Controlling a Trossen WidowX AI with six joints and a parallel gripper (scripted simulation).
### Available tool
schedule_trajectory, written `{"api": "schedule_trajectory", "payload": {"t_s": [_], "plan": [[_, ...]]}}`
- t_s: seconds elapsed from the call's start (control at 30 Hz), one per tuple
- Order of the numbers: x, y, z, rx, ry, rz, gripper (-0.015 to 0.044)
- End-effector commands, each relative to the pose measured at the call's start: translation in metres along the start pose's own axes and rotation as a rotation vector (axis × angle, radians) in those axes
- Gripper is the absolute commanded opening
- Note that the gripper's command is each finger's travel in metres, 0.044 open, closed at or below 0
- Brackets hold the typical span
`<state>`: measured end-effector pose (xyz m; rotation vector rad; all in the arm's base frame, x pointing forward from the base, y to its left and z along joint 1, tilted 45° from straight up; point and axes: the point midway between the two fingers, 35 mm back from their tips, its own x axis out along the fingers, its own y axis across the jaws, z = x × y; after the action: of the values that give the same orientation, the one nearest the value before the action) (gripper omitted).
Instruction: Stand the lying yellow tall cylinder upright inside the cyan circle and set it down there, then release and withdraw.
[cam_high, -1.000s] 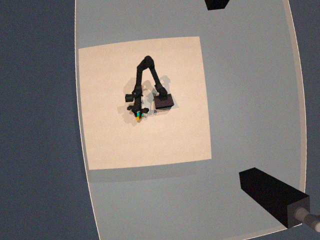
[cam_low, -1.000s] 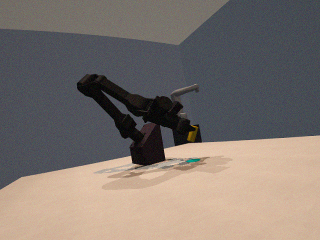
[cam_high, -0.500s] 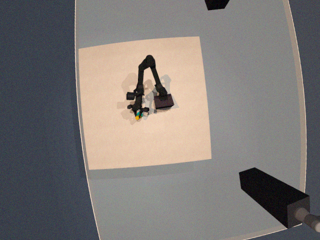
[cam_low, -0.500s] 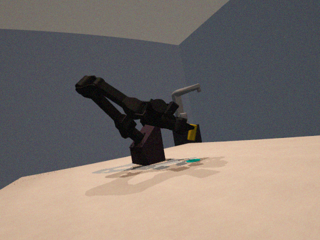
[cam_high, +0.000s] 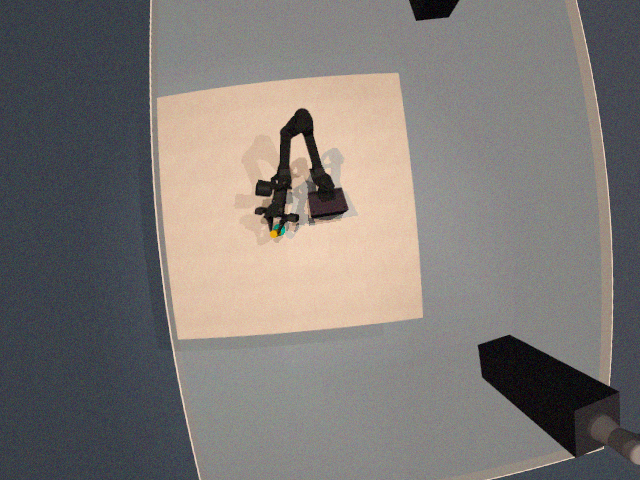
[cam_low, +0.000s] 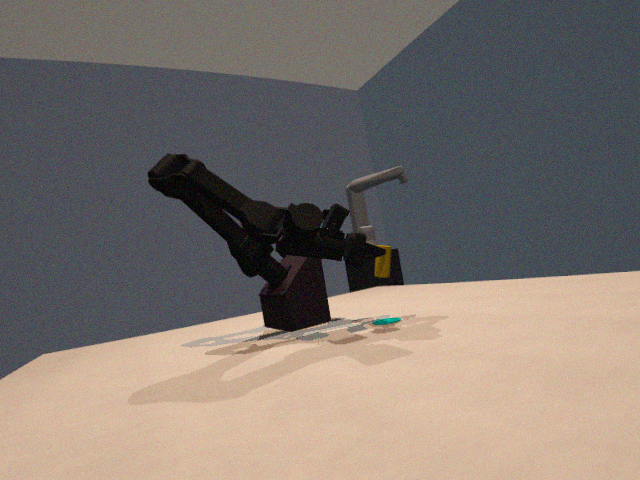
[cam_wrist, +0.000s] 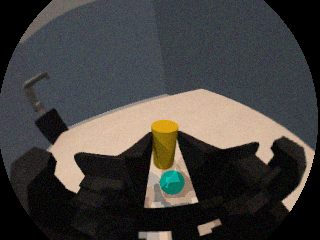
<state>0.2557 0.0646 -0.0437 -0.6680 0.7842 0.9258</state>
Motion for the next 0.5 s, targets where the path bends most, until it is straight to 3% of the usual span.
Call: {"api": "schedule_trajectory", "payload": {"t_s": [0.0, 0.47], "plan": [[-0.0027, 0.0019, 0.0001, -0.015, -0.026, -0.008, 0.0105], [-0.0124, 0.0023, 0.0032, -0.074, -0.109, -0.057, 0.0105]]}}
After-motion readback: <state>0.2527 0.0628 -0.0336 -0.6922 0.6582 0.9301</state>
